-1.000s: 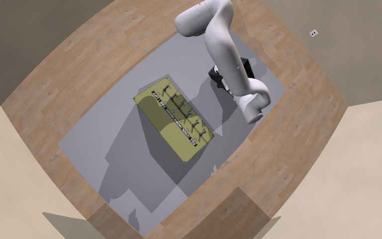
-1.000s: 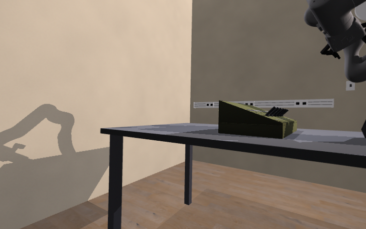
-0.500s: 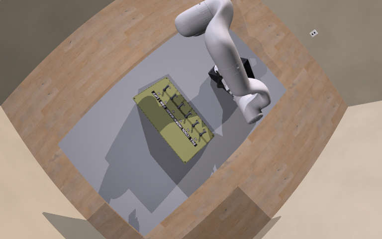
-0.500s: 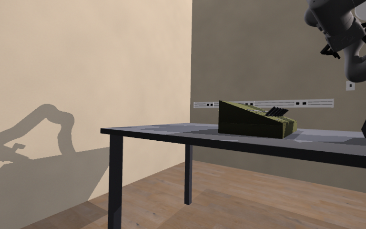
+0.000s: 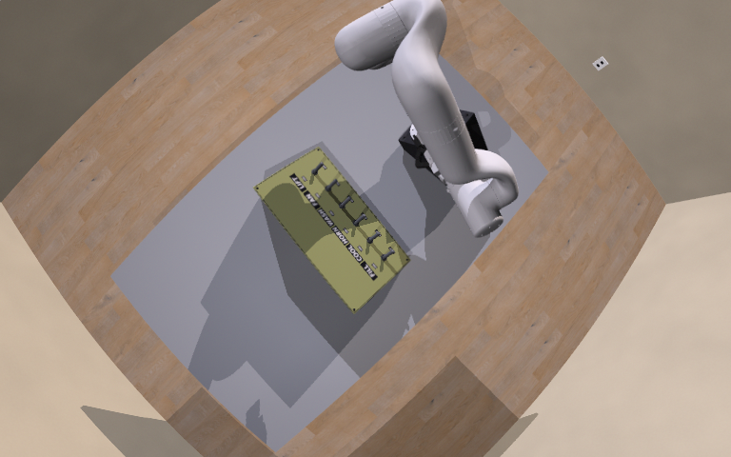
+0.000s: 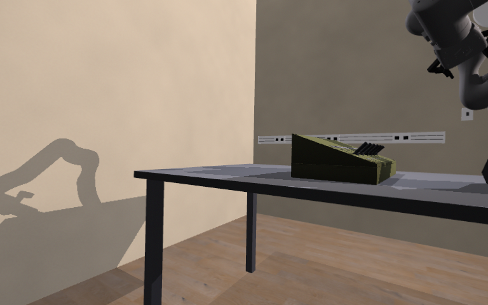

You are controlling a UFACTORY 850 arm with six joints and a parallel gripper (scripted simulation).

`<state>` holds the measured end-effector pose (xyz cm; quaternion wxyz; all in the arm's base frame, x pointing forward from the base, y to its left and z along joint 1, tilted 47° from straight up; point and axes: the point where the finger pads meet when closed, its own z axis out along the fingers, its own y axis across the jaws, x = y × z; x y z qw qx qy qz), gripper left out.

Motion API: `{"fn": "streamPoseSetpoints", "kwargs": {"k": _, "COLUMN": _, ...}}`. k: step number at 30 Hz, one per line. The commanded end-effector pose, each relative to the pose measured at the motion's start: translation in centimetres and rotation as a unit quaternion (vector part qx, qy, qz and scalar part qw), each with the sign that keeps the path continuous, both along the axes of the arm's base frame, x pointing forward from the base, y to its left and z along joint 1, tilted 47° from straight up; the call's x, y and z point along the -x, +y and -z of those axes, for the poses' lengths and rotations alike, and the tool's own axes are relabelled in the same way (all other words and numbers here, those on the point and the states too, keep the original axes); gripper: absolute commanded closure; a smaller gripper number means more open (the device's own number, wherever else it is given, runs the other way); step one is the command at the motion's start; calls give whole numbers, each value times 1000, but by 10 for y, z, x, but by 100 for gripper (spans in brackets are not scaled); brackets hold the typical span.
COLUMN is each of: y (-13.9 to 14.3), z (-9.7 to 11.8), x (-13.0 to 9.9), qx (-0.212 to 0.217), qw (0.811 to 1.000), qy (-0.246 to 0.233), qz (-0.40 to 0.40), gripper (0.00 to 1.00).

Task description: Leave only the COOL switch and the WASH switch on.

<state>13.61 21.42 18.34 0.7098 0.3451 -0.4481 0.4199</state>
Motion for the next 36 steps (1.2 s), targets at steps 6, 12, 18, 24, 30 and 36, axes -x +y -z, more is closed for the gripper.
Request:
{"fn": "streamPoseSetpoints", "kwargs": {"k": 6, "y": -21, "z": 36, "x": -41, "qx": -108, "qw": 991, "qy": 55, "qz": -54, "gripper": 0}}
{"fn": "streamPoseSetpoints", "kwargs": {"k": 12, "y": -30, "z": 84, "x": -98, "qx": -224, "qw": 954, "qy": 148, "qz": -136, "gripper": 0}}
{"fn": "streamPoseSetpoints", "kwargs": {"k": 18, "y": -24, "z": 119, "x": -142, "qx": -288, "qw": 909, "qy": 227, "qz": -200, "gripper": 0}}
{"fn": "streamPoseSetpoints", "kwargs": {"k": 24, "y": -7, "z": 153, "x": -183, "qx": -342, "qw": 838, "qy": 323, "qz": -276, "gripper": 0}}
{"fn": "streamPoseSetpoints", "kwargs": {"k": 30, "y": 25, "z": 189, "x": -224, "qx": -369, "qw": 748, "qy": 425, "qz": -352, "gripper": 0}}
{"fn": "streamPoseSetpoints", "kwargs": {"k": 36, "y": 48, "z": 207, "x": -243, "qx": -376, "qw": 664, "qy": 501, "qz": -407, "gripper": 0}}
